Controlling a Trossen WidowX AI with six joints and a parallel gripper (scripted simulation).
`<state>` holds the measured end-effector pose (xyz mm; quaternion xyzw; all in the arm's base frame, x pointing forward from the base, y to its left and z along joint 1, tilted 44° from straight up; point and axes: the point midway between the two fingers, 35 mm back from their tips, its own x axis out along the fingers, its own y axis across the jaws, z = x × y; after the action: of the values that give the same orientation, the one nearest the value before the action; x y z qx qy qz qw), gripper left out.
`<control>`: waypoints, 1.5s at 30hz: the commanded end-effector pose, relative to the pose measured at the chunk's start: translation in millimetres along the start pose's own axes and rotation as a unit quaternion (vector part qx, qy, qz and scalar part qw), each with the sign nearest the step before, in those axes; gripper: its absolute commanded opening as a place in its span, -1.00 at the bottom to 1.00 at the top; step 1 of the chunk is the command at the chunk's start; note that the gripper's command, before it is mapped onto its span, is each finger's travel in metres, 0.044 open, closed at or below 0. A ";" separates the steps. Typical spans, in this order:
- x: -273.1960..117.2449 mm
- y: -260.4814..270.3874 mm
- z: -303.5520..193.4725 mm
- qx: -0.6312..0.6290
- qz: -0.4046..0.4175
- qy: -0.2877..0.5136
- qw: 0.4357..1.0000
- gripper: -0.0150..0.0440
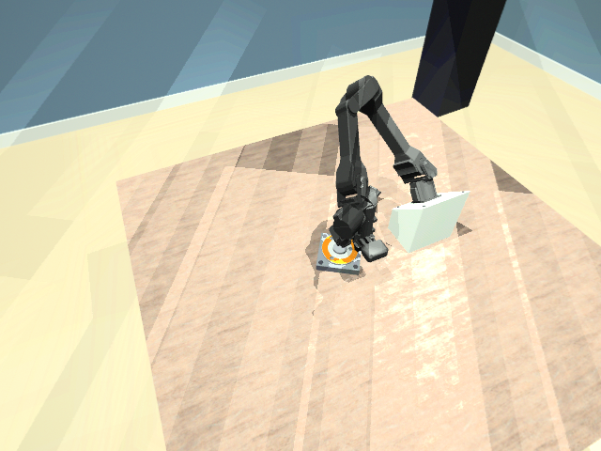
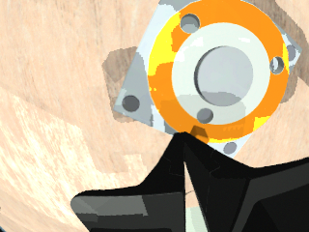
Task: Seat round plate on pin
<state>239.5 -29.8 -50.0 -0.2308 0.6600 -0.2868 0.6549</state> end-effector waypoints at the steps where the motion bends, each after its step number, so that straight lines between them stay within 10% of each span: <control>1: 1.3 -6.1 -5.1 -0.002 -0.004 0.003 1.000 -0.49; 45: -2.6 -52.2 -10.6 -0.003 -0.006 0.003 1.000 -0.49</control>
<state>224.9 -59.7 -16.8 -0.2336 0.6623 -0.2863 0.6518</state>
